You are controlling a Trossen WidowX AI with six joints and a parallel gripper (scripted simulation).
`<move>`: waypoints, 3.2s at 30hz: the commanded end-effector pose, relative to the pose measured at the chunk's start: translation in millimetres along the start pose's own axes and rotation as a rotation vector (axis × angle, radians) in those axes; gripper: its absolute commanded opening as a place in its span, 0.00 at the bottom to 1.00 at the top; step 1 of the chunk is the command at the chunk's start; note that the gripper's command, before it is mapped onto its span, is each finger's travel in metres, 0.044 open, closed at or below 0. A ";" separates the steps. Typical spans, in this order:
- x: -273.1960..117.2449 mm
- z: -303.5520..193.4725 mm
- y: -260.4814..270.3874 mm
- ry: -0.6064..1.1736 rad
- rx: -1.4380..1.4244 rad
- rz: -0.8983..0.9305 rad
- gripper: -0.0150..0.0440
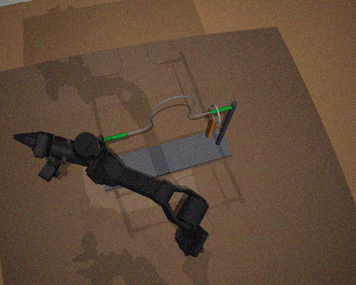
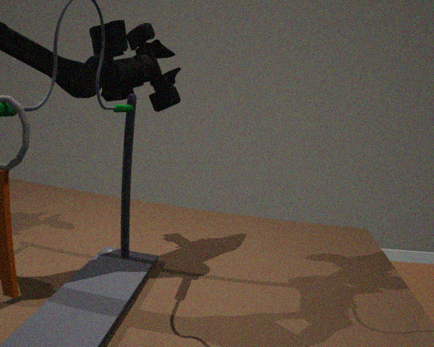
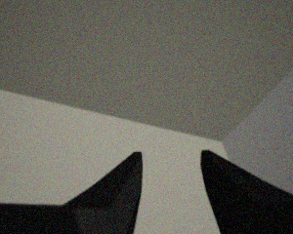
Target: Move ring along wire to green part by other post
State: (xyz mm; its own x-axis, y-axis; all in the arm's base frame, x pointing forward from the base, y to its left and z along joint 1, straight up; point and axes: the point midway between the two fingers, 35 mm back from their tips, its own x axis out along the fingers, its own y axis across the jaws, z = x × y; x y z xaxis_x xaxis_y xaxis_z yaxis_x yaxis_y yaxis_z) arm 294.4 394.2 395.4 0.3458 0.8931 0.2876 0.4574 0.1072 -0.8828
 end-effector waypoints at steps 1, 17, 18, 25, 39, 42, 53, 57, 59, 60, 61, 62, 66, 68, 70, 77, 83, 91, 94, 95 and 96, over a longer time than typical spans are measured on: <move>-18.9 -29.7 -11.7 0.035 -0.003 0.001 0.53; -123.1 -150.8 -52.2 0.245 -0.098 0.063 0.53; -130.6 -157.9 -54.8 0.262 -0.113 0.070 0.53; -185.2 -199.9 -75.8 0.386 -0.222 0.123 0.53; -304.9 -273.6 -96.7 0.766 -0.235 0.206 0.53; -333.3 -285.5 -101.2 0.859 -0.223 0.210 0.53; -423.3 -306.9 -93.5 1.091 -0.099 0.186 0.53; -461.0 -309.4 -86.2 1.174 -0.030 0.161 0.53; -480.1 -309.2 -83.0 1.216 0.005 0.145 0.53; -489.7 -308.8 -81.5 1.237 0.021 0.136 0.53; -499.2 -308.2 -80.2 1.258 0.038 0.127 0.53; -508.6 -307.3 -78.4 1.277 0.056 0.117 0.53; -542.9 -302.0 -72.0 1.349 0.120 0.077 0.53; -545.3 -299.1 -72.5 1.365 0.154 0.052 0.53; -547.5 -296.8 -72.0 1.376 0.180 0.034 0.53; -568.9 -286.7 -40.9 1.385 0.294 0.013 0.53; -606.2 -254.7 26.8 1.379 0.522 -0.014 0.53; -635.9 -188.5 102.3 1.368 0.844 -0.086 0.53; -639.4 -159.0 125.0 1.360 0.969 -0.126 0.53; -639.5 -148.9 131.8 1.356 1.012 -0.140 0.53; -639.2 -138.8 138.1 1.353 1.054 -0.156 0.53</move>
State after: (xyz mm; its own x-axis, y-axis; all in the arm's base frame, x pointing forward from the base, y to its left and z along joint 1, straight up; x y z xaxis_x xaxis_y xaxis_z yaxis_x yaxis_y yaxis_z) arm 262.2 -235.1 165.9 0.9955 -0.0947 0.0093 0.0822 0.8058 -0.5864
